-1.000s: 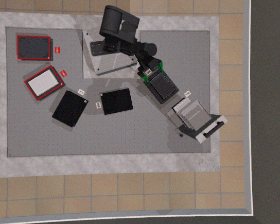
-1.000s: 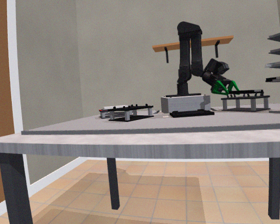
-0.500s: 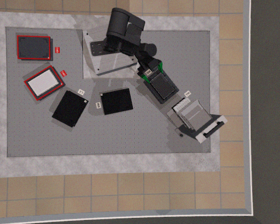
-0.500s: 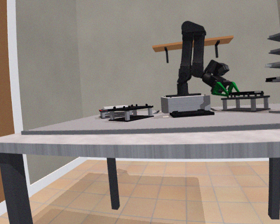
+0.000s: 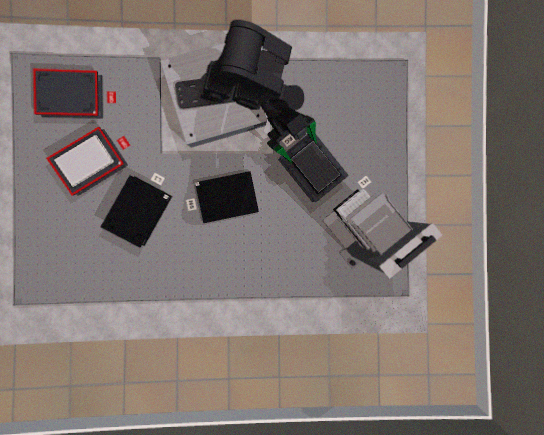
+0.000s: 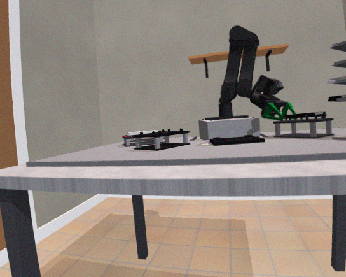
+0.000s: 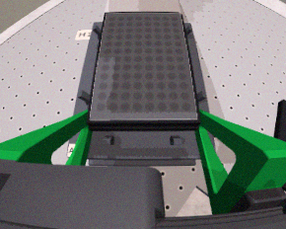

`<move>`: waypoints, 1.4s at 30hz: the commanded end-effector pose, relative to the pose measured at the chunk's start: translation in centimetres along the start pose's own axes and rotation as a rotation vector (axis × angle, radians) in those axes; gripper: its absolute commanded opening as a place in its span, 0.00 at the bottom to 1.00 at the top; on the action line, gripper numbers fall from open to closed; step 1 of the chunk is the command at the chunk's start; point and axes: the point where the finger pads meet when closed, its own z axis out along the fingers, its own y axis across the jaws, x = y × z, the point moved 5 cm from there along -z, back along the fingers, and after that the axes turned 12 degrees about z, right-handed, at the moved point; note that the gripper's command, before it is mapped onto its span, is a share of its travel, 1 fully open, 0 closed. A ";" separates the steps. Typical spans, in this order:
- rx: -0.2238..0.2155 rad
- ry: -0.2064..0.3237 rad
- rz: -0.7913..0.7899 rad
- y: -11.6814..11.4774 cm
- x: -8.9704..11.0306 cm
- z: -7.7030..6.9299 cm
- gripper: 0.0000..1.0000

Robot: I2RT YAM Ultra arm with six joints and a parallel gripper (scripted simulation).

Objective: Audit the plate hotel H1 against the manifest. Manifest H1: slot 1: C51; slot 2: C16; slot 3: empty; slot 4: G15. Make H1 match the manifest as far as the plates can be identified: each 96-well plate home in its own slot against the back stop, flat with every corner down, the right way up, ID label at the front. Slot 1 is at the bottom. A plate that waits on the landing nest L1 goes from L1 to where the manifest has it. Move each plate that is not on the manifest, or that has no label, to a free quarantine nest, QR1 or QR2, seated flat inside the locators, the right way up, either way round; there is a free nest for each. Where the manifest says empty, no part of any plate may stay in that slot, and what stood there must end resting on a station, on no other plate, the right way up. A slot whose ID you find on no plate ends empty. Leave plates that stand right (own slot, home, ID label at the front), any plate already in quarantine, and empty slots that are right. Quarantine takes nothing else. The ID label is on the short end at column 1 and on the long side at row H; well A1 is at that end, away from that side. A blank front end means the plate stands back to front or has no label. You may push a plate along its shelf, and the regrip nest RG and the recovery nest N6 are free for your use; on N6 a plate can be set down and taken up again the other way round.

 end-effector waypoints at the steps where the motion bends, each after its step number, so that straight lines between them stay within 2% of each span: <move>1: -0.012 -0.023 0.015 0.2 -0.4 0.1 0.86; 2: -0.012 -0.023 0.015 0.2 -0.4 0.1 0.86; 3: -0.012 -0.023 0.015 0.2 -0.1 0.3 0.93; 17: -0.012 -0.023 0.015 0.2 0.0 0.3 0.93; 18: -0.012 -0.023 0.015 0.2 0.0 0.3 1.00; 32: -0.012 -0.023 0.015 0.2 0.0 0.3 1.00; 42: -0.012 -0.023 0.015 0.4 -1.4 -0.7 1.00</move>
